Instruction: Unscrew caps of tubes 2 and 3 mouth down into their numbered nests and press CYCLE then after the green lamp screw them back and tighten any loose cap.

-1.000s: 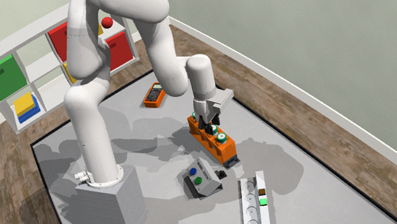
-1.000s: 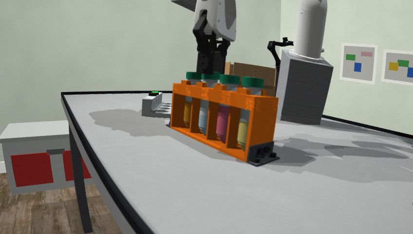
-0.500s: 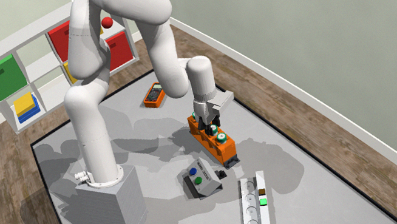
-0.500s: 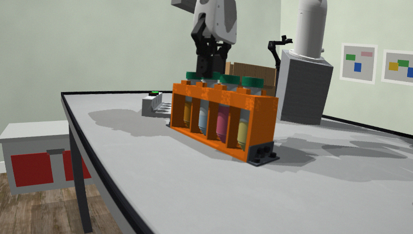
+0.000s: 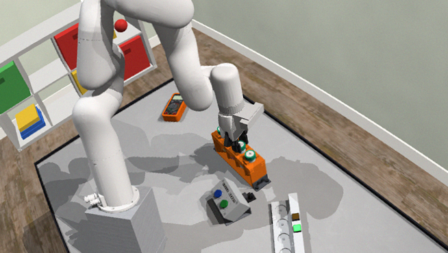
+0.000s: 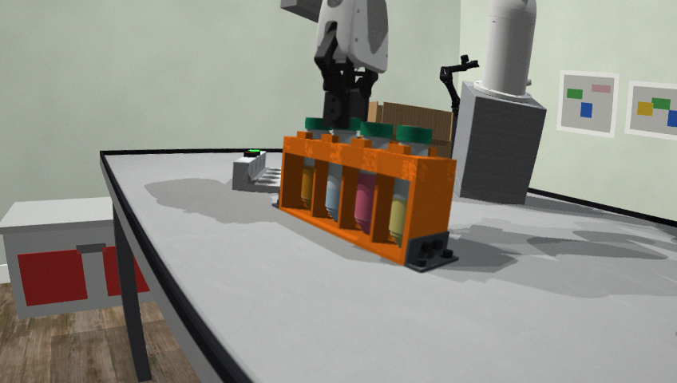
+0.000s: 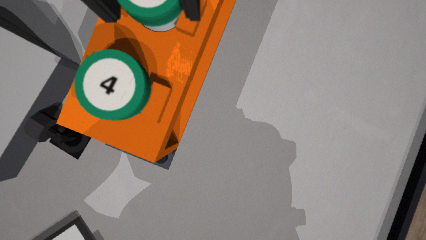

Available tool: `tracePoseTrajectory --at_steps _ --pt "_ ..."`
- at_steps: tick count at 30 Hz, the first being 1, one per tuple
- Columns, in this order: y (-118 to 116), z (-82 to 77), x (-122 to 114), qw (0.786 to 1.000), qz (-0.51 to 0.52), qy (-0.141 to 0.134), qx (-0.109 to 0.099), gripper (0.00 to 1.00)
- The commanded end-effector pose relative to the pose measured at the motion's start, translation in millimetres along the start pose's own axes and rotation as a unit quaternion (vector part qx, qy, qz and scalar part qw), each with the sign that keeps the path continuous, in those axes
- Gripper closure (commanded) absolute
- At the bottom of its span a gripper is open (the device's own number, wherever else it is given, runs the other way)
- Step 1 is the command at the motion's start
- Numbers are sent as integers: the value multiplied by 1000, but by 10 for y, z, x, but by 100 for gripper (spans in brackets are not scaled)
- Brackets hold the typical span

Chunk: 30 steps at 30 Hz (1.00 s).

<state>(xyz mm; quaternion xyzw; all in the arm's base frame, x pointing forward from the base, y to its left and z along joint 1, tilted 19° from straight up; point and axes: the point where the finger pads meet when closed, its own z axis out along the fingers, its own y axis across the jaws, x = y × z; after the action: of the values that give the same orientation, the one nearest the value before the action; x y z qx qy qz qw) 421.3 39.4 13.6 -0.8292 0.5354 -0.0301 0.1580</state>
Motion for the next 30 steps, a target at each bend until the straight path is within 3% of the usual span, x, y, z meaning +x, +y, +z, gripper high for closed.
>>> tracePoseTrajectory --at_steps 1,17,26,30 --pt "-14 -7 9 1000 0 1 1 100" --pt "-14 -1 9 973 231 1 2 100" --pt "-14 4 9 927 374 0 2 100" --pt "-14 4 9 924 383 0 2 100"
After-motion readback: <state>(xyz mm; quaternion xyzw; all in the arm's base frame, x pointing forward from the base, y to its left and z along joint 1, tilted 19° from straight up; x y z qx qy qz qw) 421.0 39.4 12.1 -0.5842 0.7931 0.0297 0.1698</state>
